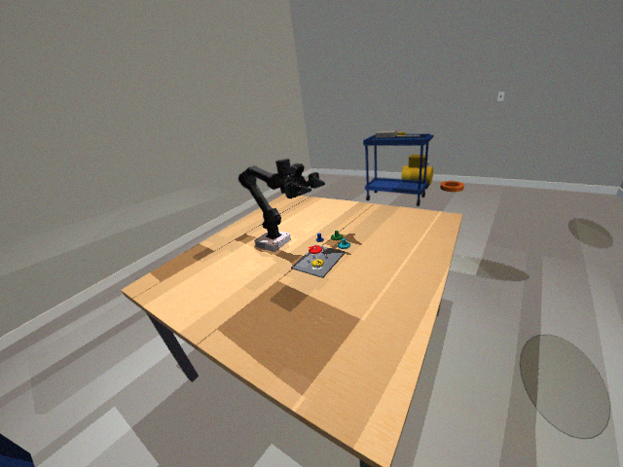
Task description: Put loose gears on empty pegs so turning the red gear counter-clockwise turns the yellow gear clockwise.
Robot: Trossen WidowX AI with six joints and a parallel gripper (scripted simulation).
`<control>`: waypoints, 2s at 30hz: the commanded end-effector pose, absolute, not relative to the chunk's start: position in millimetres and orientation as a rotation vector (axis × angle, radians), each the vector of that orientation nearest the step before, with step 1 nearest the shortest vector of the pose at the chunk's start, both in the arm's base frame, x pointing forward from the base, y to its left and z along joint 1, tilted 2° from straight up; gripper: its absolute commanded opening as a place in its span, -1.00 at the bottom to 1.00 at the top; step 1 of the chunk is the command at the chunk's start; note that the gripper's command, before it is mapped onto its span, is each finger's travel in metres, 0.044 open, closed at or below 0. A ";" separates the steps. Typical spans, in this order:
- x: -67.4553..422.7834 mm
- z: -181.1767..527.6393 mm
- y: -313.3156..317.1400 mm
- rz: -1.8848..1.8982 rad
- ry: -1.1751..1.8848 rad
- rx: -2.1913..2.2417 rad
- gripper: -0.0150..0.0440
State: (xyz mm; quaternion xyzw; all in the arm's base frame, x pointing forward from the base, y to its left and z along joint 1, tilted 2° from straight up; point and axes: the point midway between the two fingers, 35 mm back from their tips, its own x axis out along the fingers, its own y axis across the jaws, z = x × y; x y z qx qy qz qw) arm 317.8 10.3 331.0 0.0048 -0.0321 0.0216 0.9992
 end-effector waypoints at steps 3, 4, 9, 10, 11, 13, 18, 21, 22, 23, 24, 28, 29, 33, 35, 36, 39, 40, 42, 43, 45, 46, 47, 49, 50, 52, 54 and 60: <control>324.8 310.8 22.8 0.080 0.034 0.056 1.00; 328.3 296.9 31.5 0.102 0.102 0.086 1.00; 328.8 227.0 75.7 0.178 0.457 0.205 1.00; 325.5 212.9 84.4 0.186 0.532 0.223 1.00; 321.0 199.1 92.8 0.191 0.608 0.239 1.00; 309.0 172.9 108.1 0.190 0.760 0.261 1.00; 262.4 115.6 136.7 0.126 1.145 0.263 1.00; 224.9 89.3 145.2 0.033 1.376 0.217 1.00; 211.8 82.8 146.3 -0.006 1.446 0.193 1.00; 201.2 78.4 146.6 -0.041 1.501 0.171 1.00; 194.8 76.1 146.5 -0.064 1.533 0.156 1.00; 201.8 75.8 146.7 -0.071 1.542 0.151 1.00; 201.8 75.8 146.7 -0.071 1.542 0.151 1.00; 200.9 74.6 147.4 -0.071 1.542 0.151 1.00; 201.2 65.5 147.9 -0.071 1.542 0.151 1.00; 201.2 61.9 148.0 -0.071 1.542 0.151 1.00; 201.2 60.5 148.0 -0.071 1.542 0.151 1.00; 201.3 59.7 148.1 -0.071 1.542 0.151 1.00; 201.4 56.7 148.3 -0.071 1.542 0.151 1.00; 201.5 55.1 148.5 -0.071 1.542 0.151 1.00; 201.6 51.9 148.7 -0.071 1.542 0.151 1.00; 201.7 50.3 148.8 -0.071 1.542 0.151 1.00; 201.7 48.6 148.9 -0.071 1.542 0.151 1.00; 201.8 45.4 149.0 -0.071 1.542 0.151 1.00; 201.8 43.8 149.1 -0.071 1.542 0.151 1.00; 201.8 40.6 149.2 -0.071 1.542 0.151 1.00; 201.7 37.4 149.3 -0.071 1.543 0.151 1.00; 201.6 33.5 149.4 -0.071 1.543 0.151 1.00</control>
